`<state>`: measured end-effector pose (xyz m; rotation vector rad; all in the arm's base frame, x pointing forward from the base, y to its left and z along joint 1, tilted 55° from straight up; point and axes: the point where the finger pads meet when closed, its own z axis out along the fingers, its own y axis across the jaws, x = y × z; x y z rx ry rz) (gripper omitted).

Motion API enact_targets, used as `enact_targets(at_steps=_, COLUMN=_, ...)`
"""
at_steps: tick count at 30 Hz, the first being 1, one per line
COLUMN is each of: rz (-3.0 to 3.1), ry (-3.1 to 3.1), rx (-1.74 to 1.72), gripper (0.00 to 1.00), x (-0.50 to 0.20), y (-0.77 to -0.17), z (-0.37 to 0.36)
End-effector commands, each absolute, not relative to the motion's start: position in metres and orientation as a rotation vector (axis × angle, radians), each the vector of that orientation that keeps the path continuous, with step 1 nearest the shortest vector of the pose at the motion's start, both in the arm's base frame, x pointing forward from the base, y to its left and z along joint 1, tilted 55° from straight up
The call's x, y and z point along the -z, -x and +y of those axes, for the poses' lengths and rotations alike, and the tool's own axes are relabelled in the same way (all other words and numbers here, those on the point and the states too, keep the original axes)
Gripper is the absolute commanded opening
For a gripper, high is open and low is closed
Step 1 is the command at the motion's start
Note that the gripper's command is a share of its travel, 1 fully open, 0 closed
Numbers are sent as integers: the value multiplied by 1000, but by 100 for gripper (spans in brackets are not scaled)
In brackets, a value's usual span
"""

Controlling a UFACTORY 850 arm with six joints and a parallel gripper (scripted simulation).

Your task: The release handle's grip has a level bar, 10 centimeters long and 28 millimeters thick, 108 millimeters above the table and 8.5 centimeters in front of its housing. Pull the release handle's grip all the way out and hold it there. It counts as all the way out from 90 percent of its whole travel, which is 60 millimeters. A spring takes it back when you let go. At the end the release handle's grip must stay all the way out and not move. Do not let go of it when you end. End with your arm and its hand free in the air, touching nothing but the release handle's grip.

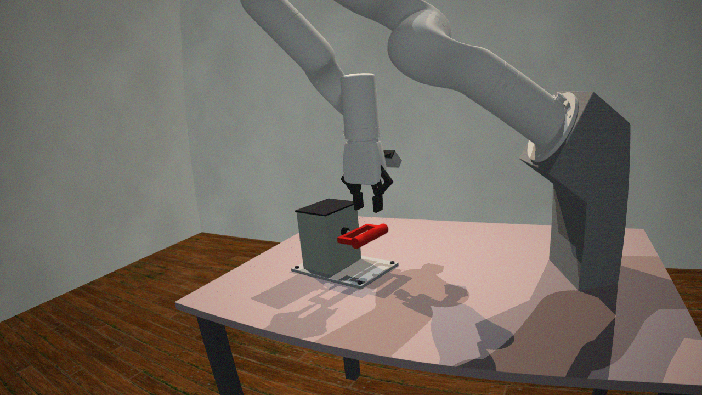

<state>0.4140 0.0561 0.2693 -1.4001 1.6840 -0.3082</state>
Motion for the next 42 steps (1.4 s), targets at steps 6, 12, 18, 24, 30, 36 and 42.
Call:
enact_targets(at_steps=6, rz=1684, ry=1400, rx=309, gripper=56, x=-265, y=-420, z=59)
enact_targets(at_steps=12, rz=1684, ry=1400, rx=309, gripper=56, x=-260, y=-427, z=62)
enact_targets(at_steps=18, rz=1684, ry=1400, rx=309, gripper=56, x=-257, y=-431, z=64)
enact_targets(at_steps=24, rz=1684, ry=1400, rx=309, gripper=56, x=-252, y=-437, z=66)
enact_targets(at_steps=30, rz=1684, ry=1400, rx=309, gripper=56, x=-249, y=-441, z=68)
enact_targets(at_steps=36, rz=1684, ry=1400, rx=309, gripper=56, x=-247, y=-444, z=69)
enact_targets(at_steps=42, rz=1684, ry=1400, rx=309, gripper=56, x=-246, y=-446, z=70)
